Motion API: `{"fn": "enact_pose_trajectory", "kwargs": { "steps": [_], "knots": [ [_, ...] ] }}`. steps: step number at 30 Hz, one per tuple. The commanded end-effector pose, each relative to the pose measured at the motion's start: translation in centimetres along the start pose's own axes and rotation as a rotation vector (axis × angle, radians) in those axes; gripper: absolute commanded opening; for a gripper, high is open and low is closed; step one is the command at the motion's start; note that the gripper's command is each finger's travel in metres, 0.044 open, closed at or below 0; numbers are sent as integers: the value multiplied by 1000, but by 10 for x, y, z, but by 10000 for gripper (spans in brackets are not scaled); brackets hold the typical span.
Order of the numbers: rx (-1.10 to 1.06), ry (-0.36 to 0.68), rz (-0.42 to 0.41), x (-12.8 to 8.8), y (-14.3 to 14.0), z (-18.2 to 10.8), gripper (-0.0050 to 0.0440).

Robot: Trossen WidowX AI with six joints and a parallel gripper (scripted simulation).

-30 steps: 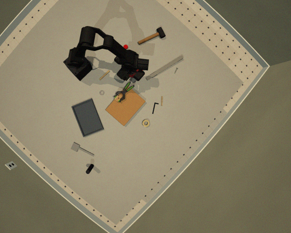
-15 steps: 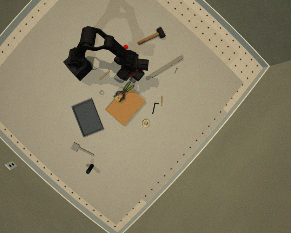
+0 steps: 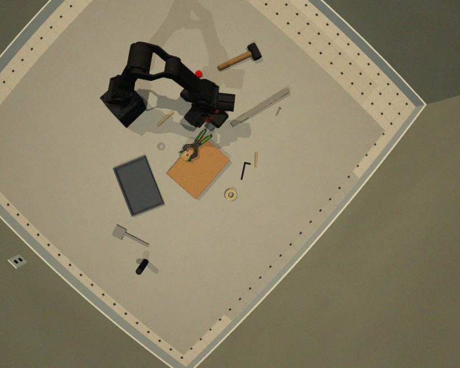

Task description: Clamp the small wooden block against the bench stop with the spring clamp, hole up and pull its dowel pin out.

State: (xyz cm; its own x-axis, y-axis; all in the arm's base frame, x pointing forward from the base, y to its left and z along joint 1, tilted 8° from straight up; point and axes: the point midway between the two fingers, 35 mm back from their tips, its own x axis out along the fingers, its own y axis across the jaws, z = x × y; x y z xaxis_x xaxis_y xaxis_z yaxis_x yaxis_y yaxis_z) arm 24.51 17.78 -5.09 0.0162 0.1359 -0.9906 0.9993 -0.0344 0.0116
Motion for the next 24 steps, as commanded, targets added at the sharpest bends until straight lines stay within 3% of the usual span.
{"fn": "enact_pose_trajectory", "kwargs": {
  "steps": [1,24],
  "knots": [
    [2,-5,1,1,0,1,0],
    [0,0,0,1,0,0,10]
  ]
}}
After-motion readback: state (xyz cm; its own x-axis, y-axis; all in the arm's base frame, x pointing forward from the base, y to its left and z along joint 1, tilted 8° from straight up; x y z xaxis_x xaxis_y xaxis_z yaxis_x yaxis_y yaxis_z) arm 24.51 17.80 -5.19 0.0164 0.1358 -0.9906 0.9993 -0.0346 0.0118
